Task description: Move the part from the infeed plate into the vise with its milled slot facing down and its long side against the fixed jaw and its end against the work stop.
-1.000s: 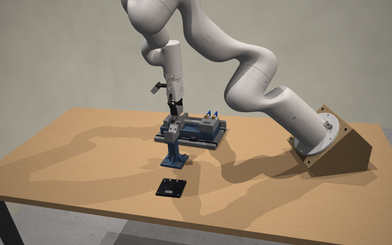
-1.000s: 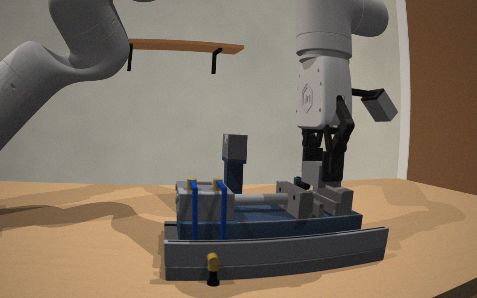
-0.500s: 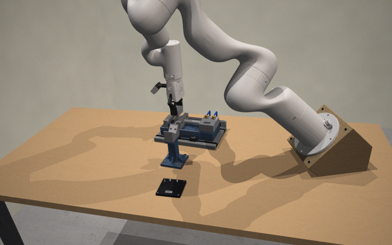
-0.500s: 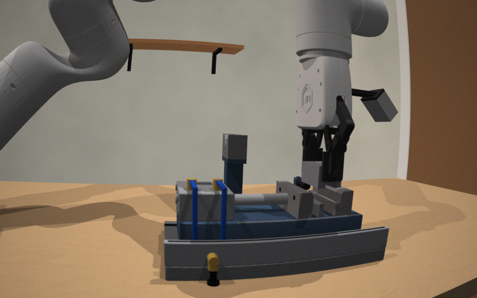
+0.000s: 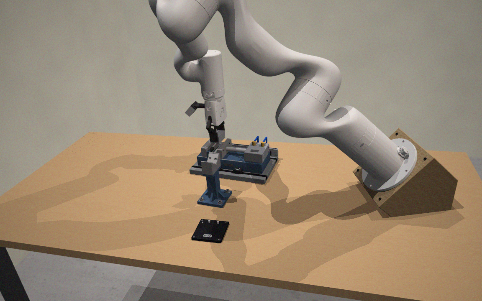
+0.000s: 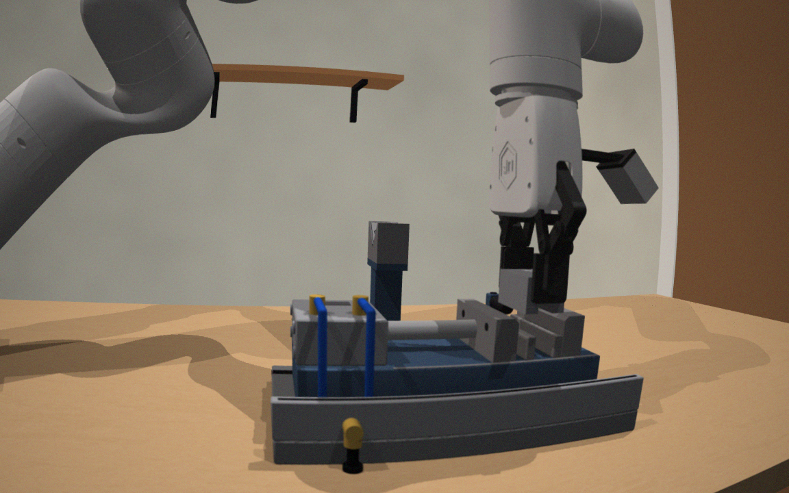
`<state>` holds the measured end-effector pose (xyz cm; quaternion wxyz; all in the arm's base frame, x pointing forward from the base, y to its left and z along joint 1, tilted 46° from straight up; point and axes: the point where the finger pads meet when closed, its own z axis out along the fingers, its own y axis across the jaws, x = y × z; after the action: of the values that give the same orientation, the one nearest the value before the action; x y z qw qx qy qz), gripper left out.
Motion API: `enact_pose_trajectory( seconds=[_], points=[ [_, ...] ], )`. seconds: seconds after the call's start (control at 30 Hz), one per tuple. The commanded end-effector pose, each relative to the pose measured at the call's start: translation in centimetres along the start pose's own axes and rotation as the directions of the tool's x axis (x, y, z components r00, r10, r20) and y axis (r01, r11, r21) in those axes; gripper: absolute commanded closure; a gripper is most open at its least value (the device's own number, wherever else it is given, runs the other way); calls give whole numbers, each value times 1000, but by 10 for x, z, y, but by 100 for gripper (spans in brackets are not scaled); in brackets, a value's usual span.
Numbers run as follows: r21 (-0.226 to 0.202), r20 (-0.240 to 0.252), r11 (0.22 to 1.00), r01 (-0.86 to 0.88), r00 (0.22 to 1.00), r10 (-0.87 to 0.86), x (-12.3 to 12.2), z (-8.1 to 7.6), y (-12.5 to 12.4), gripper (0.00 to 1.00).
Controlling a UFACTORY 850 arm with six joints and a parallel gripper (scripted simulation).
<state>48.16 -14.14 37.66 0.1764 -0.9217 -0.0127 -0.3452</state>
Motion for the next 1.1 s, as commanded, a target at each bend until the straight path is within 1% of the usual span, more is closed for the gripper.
enact_pose_trajectory(
  seconds=[0.0,1.07],
  points=[
    [-1,-1,1000,1,1000,-1,1,1,0,100],
    [-1,-1,1000,1,1000,-1,1,12,0,100]
  ],
)
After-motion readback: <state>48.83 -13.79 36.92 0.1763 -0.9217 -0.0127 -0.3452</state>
